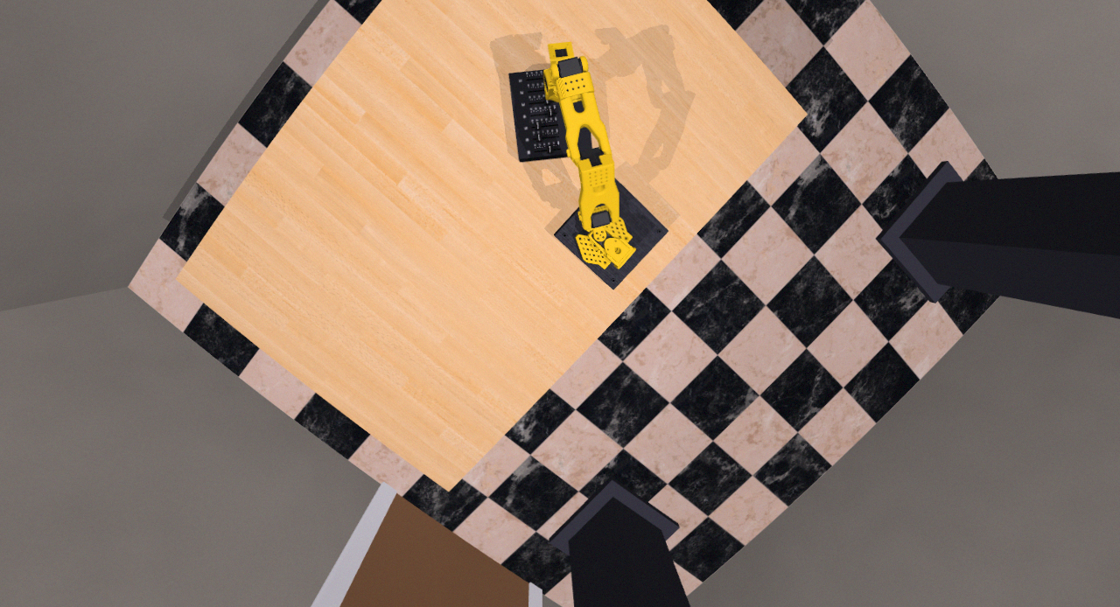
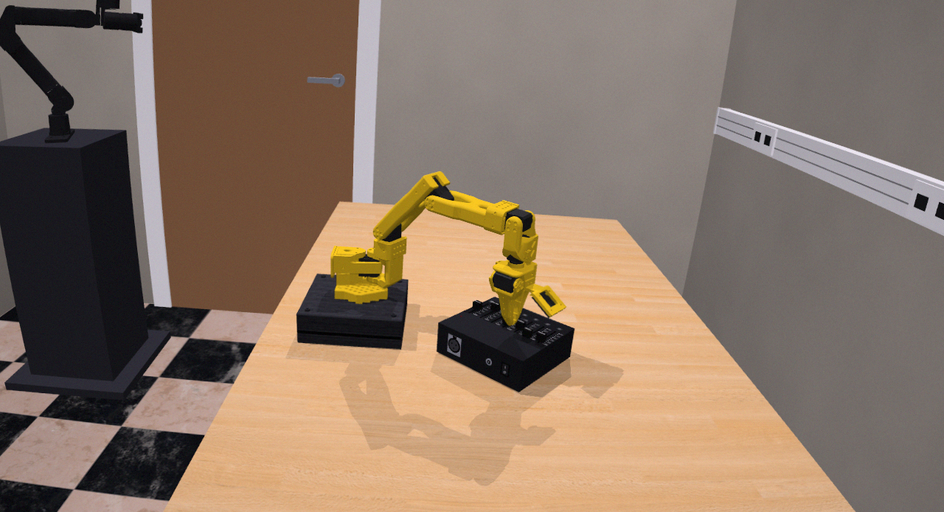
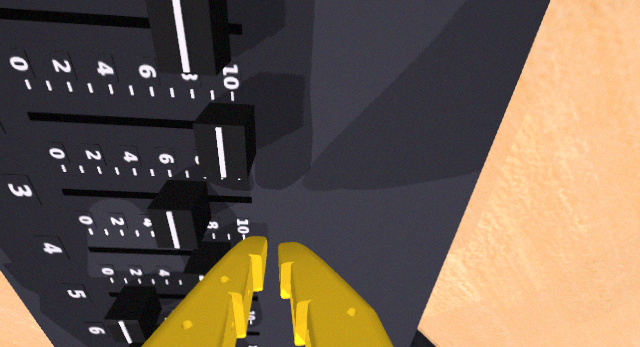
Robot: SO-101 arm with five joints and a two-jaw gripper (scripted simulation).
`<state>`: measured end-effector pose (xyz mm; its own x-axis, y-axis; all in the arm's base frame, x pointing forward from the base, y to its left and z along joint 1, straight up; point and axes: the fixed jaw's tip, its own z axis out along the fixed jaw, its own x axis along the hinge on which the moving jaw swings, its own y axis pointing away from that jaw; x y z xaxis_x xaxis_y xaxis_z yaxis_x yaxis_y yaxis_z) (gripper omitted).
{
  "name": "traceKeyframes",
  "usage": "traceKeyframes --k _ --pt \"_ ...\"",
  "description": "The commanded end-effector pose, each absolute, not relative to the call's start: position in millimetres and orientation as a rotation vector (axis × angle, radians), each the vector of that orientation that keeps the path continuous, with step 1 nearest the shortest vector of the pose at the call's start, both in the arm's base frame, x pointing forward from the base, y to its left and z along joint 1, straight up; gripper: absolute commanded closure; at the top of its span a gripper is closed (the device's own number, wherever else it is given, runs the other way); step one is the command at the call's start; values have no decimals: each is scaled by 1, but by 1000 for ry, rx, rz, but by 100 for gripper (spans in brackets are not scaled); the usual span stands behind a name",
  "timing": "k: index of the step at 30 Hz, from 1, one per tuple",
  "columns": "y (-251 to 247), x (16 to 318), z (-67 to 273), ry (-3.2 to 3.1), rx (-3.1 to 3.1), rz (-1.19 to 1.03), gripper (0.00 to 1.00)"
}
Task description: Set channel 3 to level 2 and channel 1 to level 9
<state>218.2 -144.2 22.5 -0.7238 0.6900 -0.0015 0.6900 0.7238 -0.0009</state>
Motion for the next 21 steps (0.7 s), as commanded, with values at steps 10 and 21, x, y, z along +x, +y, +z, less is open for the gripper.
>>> traceKeyframes --k 10,21 --pt "-145 217 23 2918 1165 0 100" --pt "-145 218 26 2918 1165 0 100"
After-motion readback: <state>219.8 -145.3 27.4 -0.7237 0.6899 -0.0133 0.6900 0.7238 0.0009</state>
